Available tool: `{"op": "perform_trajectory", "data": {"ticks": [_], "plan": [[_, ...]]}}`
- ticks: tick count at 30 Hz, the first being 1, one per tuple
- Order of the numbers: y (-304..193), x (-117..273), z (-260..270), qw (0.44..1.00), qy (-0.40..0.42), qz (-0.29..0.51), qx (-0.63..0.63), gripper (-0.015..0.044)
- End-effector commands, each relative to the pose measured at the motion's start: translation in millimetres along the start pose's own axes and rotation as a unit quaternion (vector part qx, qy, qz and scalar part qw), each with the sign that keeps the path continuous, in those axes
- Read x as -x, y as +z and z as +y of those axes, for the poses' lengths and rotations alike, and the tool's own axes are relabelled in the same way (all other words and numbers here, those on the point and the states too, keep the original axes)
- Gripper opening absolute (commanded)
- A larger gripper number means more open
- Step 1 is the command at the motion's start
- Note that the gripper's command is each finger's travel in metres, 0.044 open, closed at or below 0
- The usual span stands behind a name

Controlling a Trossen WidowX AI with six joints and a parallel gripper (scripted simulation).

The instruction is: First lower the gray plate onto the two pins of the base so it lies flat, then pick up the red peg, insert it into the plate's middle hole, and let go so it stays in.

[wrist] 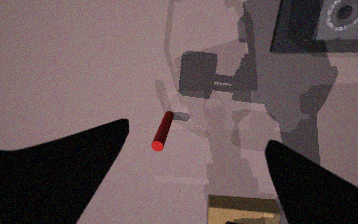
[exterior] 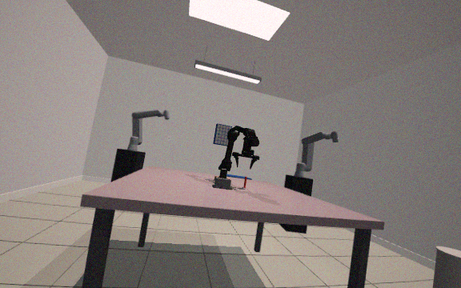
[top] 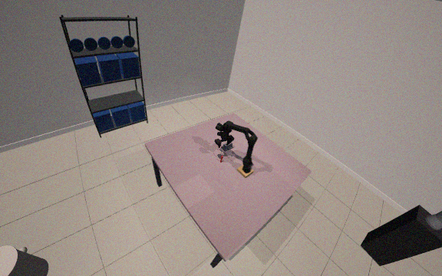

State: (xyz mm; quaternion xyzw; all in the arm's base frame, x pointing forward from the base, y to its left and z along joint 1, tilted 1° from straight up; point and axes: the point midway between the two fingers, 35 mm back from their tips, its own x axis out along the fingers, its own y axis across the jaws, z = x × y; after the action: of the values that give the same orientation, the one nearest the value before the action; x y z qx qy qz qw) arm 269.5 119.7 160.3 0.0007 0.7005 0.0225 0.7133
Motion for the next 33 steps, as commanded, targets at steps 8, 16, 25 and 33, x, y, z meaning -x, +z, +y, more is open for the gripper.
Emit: {"op": "perform_trajectory", "data": {"ticks": [8,16,25,33], "plan": [[-63,-4,36,0.891,0.005,-0.004,-0.454,0.044],[-64,-4,37,0.889,0.005,-0.004,-0.458,0.044],[-64,-4,37,0.889,0.005,-0.004,-0.458,0.044],[-63,-32,37,0.889,0.005,-0.004,-0.458,0.044]]}}
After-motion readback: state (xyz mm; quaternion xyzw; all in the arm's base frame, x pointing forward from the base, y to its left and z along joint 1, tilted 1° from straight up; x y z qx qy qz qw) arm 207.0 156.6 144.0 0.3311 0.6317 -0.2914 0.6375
